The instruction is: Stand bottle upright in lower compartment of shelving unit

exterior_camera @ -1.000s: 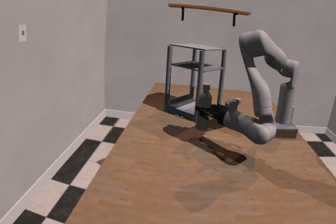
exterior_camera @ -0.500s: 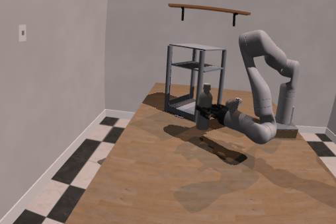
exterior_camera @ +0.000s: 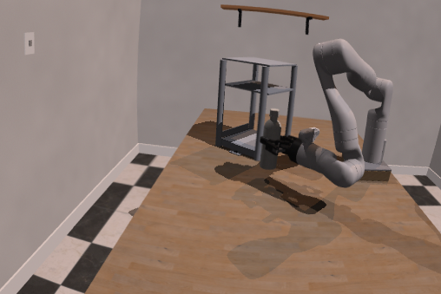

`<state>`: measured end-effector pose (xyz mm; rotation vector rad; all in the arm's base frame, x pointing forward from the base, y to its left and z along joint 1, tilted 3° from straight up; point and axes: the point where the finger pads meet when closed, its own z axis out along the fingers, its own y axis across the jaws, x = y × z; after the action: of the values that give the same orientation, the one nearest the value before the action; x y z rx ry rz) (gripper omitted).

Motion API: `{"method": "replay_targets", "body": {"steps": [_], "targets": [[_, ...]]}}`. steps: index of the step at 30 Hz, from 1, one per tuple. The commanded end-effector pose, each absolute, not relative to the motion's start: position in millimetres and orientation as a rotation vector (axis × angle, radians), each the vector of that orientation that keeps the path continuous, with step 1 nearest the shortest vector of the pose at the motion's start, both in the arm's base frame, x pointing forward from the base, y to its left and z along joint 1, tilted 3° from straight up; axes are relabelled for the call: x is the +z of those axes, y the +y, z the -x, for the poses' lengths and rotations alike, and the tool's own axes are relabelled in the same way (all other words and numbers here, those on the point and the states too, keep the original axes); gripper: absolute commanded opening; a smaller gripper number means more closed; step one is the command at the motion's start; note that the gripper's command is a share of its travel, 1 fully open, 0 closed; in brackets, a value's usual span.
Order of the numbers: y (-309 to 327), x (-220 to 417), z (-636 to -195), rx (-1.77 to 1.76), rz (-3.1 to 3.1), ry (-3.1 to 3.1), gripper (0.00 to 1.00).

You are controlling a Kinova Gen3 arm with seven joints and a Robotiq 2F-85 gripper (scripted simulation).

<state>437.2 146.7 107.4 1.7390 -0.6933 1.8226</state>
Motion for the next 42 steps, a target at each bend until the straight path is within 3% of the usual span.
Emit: {"method": "replay_targets", "body": {"steps": [1, 42], "targets": [[143, 108, -435, 1.822, -1.739, -0.689, 0.0], [61, 109, -382, 1.822, -1.739, -0.689, 0.0]]}}
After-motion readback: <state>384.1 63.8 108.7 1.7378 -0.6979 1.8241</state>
